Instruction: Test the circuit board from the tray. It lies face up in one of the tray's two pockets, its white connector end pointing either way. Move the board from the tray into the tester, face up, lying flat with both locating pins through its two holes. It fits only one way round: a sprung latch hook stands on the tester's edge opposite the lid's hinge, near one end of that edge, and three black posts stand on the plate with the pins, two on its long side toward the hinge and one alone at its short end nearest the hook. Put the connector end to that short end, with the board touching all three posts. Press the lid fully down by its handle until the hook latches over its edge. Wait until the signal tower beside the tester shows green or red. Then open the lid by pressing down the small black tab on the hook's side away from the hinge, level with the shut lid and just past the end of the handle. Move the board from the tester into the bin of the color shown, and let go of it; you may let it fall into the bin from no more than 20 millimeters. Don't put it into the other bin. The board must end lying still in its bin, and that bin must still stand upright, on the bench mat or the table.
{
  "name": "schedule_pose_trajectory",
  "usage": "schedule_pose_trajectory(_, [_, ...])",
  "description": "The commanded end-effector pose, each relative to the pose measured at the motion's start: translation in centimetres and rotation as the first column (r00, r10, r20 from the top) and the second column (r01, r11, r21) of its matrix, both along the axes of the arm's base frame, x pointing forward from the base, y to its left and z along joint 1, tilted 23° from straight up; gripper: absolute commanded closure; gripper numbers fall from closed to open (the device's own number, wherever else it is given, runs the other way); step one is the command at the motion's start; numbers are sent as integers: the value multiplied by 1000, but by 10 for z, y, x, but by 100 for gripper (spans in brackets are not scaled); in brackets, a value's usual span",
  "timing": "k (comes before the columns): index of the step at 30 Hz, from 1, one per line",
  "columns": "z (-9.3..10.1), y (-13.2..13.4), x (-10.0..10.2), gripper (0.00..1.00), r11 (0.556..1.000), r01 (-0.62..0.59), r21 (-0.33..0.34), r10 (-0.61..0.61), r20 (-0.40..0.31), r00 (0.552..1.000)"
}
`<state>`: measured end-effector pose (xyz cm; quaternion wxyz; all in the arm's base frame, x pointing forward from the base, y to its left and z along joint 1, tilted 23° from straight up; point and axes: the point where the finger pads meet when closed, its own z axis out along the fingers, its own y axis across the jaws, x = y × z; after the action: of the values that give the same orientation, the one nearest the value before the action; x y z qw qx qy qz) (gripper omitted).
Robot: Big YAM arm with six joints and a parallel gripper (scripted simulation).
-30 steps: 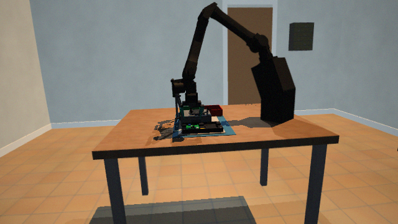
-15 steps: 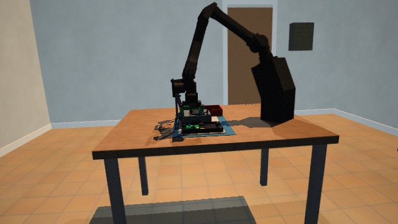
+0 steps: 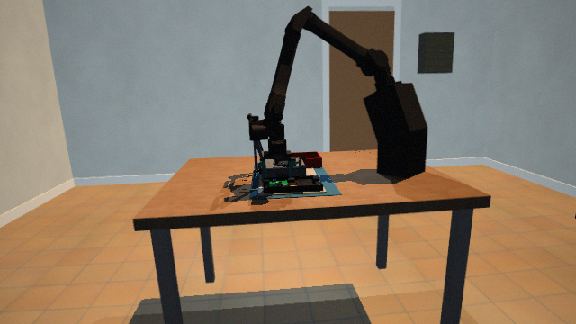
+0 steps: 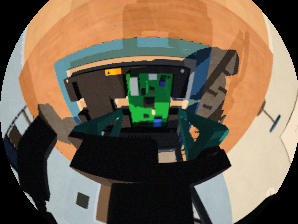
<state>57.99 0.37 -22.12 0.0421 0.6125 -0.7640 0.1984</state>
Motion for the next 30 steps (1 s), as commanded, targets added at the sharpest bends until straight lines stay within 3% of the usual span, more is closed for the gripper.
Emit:
schedule_pose_trajectory(1, [-4,-10,14,8,1000,5,5,-5,23,1000])
schedule_pose_trajectory(8, [-7,-11,14,8,1000,5,5,-5,20,1000])
schedule_pose_trajectory(9, [16,-10,28,8,1000,11,10,-12,60,998])
schedule_pose_trajectory(15, [6,-11,18,8,1000,11,8,-12,39,999])
schedule_pose_trajectory(30, [6,-11,18,8,1000,11,8,-12,38,999])
